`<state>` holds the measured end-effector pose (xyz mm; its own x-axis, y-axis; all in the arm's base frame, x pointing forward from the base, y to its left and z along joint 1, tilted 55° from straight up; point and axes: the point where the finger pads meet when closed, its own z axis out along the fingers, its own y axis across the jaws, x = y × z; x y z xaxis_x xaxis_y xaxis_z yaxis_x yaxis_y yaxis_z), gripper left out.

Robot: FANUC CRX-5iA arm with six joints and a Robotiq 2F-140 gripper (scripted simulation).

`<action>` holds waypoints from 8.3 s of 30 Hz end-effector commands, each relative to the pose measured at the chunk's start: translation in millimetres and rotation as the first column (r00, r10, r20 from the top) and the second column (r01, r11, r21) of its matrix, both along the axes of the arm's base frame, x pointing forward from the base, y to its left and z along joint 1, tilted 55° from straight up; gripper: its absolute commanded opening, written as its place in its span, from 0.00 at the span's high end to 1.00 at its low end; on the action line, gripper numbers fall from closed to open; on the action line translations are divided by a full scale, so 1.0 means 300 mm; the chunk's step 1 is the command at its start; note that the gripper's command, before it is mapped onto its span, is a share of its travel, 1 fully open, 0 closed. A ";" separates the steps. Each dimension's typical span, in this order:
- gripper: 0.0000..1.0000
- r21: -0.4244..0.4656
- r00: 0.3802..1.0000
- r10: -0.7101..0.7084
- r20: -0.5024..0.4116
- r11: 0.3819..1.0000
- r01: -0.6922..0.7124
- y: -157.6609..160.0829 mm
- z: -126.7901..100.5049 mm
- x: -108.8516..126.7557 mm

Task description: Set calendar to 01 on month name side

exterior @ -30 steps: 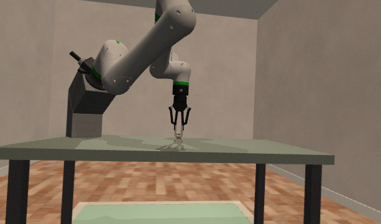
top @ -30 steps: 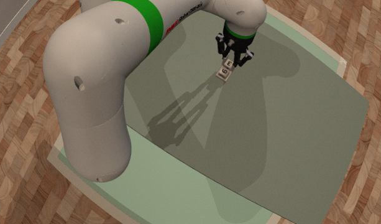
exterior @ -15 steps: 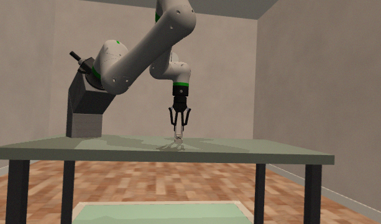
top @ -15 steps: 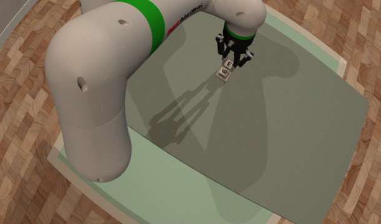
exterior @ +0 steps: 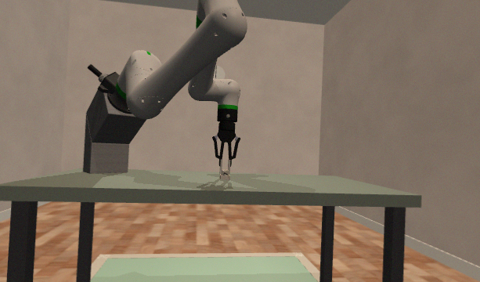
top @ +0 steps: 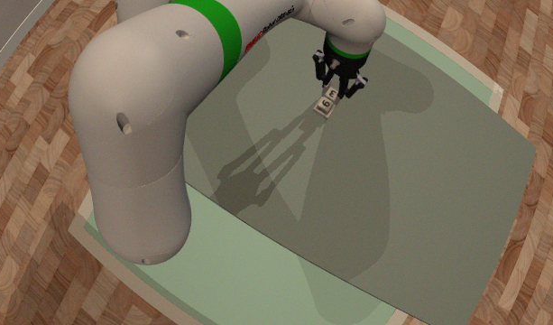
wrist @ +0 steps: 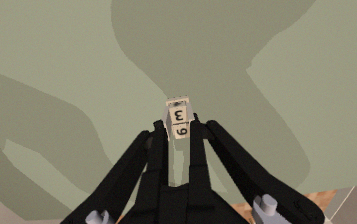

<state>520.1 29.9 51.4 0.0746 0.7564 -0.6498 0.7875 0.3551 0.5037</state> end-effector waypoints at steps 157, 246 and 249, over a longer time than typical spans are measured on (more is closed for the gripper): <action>0.00 0.000 1.000 0.000 0.000 1.000 0.000 0.165 0.170 -0.183; 0.72 0.000 1.000 0.000 0.000 1.000 0.000 -0.002 0.153 -0.099; 0.72 0.000 1.000 0.000 0.000 1.000 0.000 -0.010 0.145 -0.090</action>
